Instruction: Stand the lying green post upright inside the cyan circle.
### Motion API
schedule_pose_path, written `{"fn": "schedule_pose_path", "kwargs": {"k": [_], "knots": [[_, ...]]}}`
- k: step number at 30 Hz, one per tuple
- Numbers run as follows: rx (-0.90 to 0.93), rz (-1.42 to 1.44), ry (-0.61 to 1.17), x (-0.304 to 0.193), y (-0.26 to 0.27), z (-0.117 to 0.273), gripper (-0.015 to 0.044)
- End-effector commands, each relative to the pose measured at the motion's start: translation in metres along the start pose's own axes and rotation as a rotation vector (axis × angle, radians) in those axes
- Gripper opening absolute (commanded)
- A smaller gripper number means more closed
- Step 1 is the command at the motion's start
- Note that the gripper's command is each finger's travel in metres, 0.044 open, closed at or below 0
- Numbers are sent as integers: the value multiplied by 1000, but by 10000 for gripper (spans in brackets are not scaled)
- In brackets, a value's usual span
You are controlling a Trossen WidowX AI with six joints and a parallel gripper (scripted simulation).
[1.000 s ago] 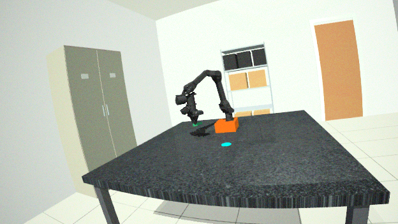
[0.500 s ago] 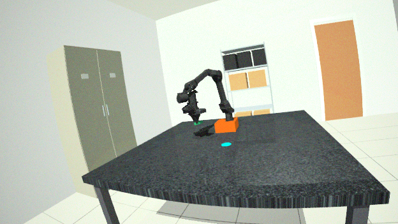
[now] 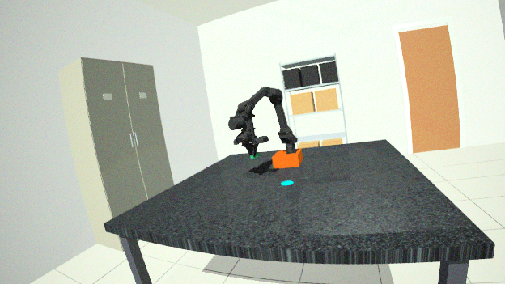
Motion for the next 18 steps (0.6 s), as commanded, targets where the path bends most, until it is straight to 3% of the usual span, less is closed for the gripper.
{"fn": "schedule_pose_path", "kwargs": {"k": [1, 18], "knots": [[-3, 67, 5, 6, 9, 0, 23], [3, 364, 2, 31, 57, 5, 23]]}}
Point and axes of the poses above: the point midway between the two fingers, 35 mm back from their tips, its own z axis back along the fingers, its own y axis across the jaws, x = y × z, the point moved 5 cm from there along z, back along the fingers, and after that the axes turned 13 degrees about z, right-handed, at the moved point
